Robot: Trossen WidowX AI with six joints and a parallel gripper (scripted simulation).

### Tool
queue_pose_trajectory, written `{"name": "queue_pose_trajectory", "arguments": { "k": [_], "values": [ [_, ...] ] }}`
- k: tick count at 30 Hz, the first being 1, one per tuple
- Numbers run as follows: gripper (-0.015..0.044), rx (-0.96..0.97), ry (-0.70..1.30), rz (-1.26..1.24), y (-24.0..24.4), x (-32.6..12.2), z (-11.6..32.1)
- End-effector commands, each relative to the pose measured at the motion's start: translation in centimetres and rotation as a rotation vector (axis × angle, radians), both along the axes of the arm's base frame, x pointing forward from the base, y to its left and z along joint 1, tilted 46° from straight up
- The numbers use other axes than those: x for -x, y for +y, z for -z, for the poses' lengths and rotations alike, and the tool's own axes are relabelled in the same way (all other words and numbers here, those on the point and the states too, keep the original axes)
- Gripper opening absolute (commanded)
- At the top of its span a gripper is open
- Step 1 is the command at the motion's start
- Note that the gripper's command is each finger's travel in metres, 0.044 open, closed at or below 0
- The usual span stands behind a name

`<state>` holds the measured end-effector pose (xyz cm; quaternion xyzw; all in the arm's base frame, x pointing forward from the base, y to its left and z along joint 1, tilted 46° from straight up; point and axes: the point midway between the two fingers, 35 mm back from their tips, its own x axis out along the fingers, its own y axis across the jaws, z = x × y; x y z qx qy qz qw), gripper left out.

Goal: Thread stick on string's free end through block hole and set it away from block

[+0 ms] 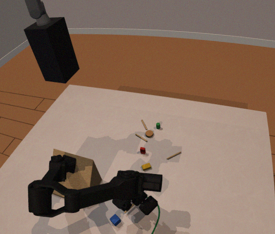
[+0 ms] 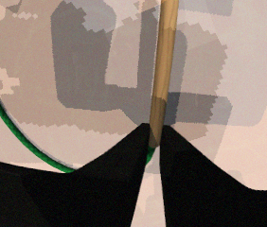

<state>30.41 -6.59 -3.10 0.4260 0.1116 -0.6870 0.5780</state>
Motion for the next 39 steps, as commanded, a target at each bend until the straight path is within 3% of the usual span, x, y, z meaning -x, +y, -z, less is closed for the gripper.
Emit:
{"name": "queue_pose_trajectory", "arguments": {
  "k": [1, 39],
  "values": [
    [0.0000, 0.003, 0.000, -0.004, -0.4, 0.4, -0.5],
    [0.0000, 0.003, 0.000, -0.005, -3.2, 2.7, -3.2]
  ]
}}
